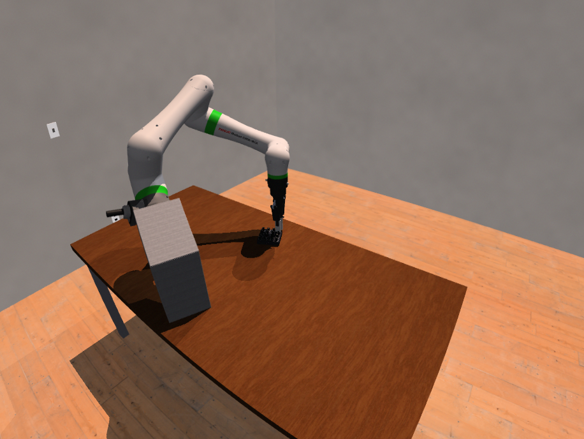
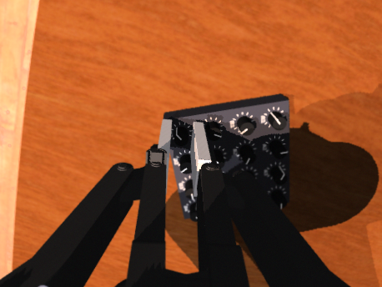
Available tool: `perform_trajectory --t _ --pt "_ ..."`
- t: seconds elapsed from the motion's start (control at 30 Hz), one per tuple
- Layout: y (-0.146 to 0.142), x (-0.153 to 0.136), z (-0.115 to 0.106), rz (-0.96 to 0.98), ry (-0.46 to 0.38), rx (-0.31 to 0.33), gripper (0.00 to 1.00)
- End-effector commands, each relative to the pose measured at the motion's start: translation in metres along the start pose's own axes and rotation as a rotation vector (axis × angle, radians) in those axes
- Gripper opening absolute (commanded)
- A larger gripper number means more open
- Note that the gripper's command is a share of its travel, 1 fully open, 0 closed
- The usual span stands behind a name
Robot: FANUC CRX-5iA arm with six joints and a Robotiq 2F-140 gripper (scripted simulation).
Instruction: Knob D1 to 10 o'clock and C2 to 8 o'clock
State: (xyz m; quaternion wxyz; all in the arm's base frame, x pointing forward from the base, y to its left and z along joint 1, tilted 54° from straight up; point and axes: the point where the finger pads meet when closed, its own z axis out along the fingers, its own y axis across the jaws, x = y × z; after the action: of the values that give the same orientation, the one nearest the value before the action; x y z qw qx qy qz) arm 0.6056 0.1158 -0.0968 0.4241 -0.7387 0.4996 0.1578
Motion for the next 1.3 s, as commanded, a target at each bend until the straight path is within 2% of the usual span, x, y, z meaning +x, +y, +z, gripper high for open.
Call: perform_trajectory --t 0.0,0.23,0.27,1.27 --pt "-0.0001 0.0002 -0.0002 0.000 0.000 0.000 0.12" --pt "-0.0001 0.0002 -0.0002 0.000 0.000 0.000 0.12" --pt "-0.0001 0.0002 -0.0002 0.000 0.000 0.000 0.05" --pt "-0.0001 0.0002 -0.0002 0.000 0.000 0.000 0.05"
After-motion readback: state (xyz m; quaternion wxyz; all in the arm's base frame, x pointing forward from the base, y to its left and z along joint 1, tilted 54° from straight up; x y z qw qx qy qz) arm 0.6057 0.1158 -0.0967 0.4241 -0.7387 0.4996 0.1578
